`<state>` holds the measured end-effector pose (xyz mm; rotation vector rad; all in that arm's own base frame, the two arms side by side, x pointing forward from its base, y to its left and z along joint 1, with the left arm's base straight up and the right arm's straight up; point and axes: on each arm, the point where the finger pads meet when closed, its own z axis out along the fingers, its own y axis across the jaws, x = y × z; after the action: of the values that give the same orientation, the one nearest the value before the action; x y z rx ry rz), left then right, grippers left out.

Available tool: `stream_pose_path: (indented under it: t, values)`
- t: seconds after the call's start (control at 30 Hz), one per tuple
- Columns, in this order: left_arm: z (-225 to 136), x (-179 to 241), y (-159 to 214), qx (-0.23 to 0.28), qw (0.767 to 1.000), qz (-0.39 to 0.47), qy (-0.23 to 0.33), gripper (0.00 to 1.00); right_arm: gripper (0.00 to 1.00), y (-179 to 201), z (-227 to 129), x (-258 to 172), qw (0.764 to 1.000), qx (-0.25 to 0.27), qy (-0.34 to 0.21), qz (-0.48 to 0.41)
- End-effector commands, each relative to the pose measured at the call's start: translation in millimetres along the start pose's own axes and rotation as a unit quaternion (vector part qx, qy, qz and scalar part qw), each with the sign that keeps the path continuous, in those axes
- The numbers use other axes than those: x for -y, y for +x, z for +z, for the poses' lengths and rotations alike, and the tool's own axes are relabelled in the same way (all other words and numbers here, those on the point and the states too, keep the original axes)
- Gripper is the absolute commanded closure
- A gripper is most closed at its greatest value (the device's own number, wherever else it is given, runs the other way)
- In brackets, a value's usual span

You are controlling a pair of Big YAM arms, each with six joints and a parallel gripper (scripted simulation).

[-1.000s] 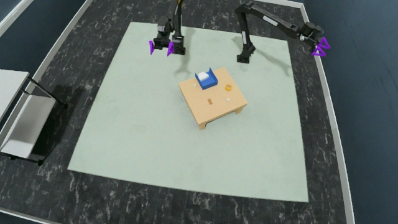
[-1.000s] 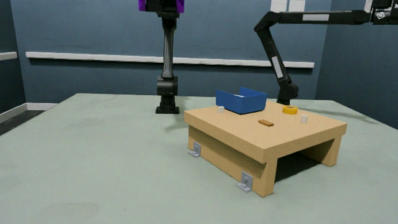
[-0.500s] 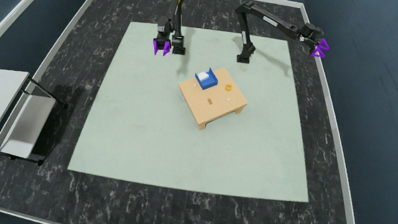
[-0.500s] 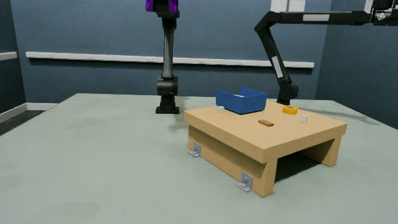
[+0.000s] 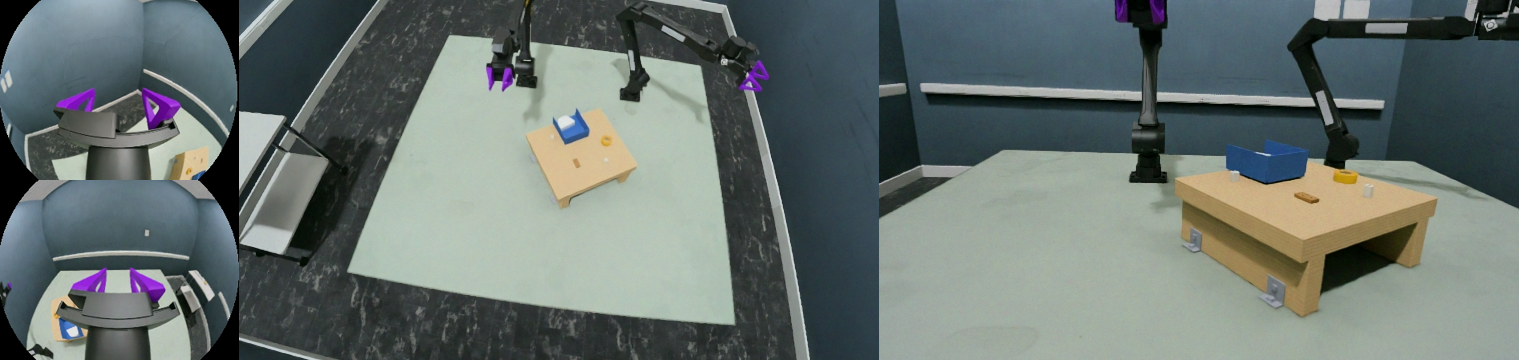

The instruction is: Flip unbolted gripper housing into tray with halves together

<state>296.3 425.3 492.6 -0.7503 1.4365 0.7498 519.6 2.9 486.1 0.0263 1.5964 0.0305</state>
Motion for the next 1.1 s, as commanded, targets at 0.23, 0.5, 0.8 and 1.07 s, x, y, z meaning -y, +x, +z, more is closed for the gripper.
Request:
stream_pose_path:
  t: [0.23,0.5,0.8,1.07]
  values:
    - [2.1,-7.1,-44.5,0.035,0.999,0.005,-0.008,0.00,0.53,-19.1,9.0,-40.4,0.993,-0.028,-0.037,0.106]
    - [2.1,-7.1,-44.5,0.035,0.999,0.005,-0.008,0.00,0.53,5.4,13.3,-65.4,0.982,-0.081,-0.044,0.165]
    - [2.1,-7.1,-44.5,0.035,0.999,0.005,-0.008,0.00,0.53,28.2,14.3,-82.3,0.969,-0.127,-0.043,0.210]
    - [2.1,-7.1,-44.5,0.035,0.999,0.005,-0.008,0.00,0.53,55.0,10.7,-110.6,0.946,-0.185,-0.047,0.261]
